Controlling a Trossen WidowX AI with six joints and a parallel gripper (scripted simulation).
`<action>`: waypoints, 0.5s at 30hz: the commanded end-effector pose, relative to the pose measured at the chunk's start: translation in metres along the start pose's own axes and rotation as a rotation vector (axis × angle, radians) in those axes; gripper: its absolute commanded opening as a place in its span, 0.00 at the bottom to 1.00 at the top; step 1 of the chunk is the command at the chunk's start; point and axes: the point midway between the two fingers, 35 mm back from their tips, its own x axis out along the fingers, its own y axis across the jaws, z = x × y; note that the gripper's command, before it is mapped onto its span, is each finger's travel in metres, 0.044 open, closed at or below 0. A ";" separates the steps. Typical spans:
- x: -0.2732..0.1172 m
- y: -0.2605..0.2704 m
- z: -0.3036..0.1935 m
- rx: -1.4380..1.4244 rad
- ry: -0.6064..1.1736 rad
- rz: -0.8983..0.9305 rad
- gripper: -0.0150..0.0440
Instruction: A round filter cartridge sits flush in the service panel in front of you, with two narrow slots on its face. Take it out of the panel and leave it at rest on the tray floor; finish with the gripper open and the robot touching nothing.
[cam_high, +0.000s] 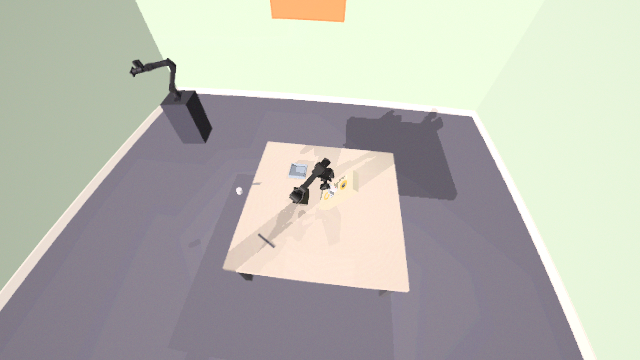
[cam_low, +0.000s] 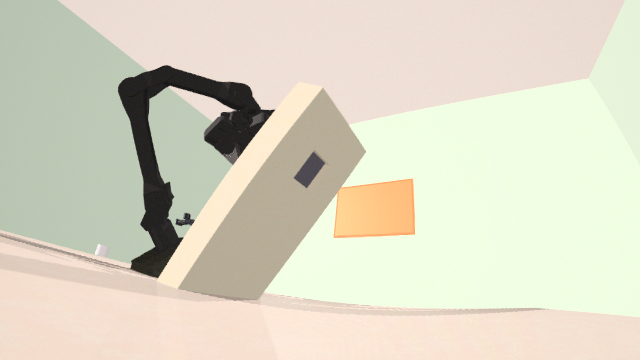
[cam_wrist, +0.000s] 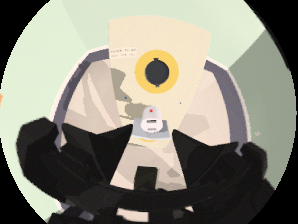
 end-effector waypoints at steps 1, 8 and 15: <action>0.005 0.000 -0.006 -0.054 0.022 -0.003 0.77; 0.017 0.000 -0.005 -0.054 0.022 -0.002 0.77; 0.028 0.001 -0.005 -0.054 0.022 -0.001 0.77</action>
